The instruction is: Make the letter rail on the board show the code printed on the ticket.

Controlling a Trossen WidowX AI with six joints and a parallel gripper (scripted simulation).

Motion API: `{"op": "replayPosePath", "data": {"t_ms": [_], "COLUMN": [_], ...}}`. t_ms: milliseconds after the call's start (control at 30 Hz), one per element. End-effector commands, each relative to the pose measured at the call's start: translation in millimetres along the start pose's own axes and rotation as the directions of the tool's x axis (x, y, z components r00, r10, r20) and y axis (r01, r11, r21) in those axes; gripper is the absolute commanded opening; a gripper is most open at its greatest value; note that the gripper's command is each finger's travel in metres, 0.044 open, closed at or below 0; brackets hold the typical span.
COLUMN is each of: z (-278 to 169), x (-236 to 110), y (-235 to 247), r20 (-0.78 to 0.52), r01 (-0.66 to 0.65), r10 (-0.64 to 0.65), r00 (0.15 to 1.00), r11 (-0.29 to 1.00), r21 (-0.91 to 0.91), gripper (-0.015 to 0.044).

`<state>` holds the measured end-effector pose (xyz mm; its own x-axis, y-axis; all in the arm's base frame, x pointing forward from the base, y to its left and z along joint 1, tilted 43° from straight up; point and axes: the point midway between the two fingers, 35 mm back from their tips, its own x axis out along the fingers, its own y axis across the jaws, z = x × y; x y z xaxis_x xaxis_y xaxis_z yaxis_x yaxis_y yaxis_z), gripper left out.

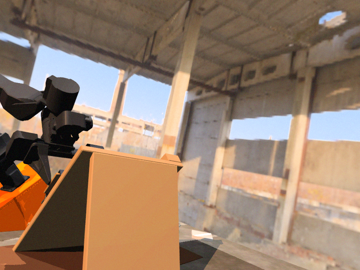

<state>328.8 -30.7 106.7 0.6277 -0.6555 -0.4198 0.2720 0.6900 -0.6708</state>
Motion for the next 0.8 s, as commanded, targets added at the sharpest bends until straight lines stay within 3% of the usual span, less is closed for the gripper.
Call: {"op": "replayPosePath", "data": {"t_ms": [0, 767], "z": [1, 2], "x": [0, 0], "y": [2, 15], "r20": [0.001, 0.001], "r01": [0.005, 0.005], "r10": [-0.005, -0.005], "r00": [1.000, 1.000], "r11": [1.000, 1.000], "r21": [0.005, 0.006], "gripper": [0.0000, 0.0000]}}
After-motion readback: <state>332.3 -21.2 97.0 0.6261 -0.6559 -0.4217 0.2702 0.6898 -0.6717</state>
